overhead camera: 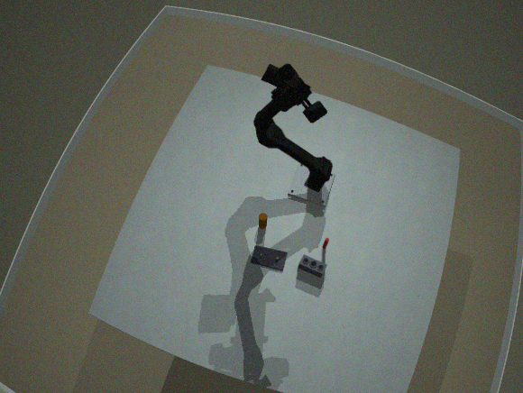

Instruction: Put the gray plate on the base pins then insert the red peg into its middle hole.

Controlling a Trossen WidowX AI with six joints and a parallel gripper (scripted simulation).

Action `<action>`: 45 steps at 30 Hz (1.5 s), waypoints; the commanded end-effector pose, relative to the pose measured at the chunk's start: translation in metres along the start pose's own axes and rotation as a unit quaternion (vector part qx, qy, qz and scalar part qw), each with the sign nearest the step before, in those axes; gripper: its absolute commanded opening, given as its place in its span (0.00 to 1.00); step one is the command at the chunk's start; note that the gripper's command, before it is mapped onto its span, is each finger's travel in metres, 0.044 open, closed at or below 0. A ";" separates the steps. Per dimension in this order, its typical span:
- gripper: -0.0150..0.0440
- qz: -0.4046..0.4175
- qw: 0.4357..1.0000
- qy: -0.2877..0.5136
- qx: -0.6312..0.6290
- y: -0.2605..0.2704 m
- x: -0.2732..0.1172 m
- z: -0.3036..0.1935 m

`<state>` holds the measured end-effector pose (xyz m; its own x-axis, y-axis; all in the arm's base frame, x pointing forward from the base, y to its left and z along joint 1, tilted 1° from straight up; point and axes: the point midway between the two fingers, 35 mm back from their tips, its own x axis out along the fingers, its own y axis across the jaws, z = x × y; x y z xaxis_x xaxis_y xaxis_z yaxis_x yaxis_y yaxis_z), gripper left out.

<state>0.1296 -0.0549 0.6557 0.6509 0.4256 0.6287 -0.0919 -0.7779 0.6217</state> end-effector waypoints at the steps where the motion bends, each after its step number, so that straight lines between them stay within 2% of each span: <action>1: 0.98 0.000 1.000 0.000 0.000 0.000 0.000 0.000; 4: 1.00 -0.005 0.999 0.004 -0.037 -0.007 0.002 -0.010; 8: 1.00 -0.030 0.980 0.021 -0.194 -0.040 0.011 -0.046; 15: 1.00 -0.098 0.880 0.060 -0.462 -0.130 0.034 -0.088; 24: 1.00 -0.139 0.788 0.085 -0.594 -0.190 0.050 -0.089; 32: 1.00 -0.235 0.601 0.152 -0.749 -0.279 0.068 -0.063; 38: 1.00 -0.341 0.376 0.252 -0.824 -0.364 0.072 -0.002; 45: 1.00 -0.441 0.146 0.401 -0.790 -0.434 0.045 0.091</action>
<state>0.2481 0.2669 0.4067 0.7347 0.5195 -0.4363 -0.6704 0.6545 -0.3496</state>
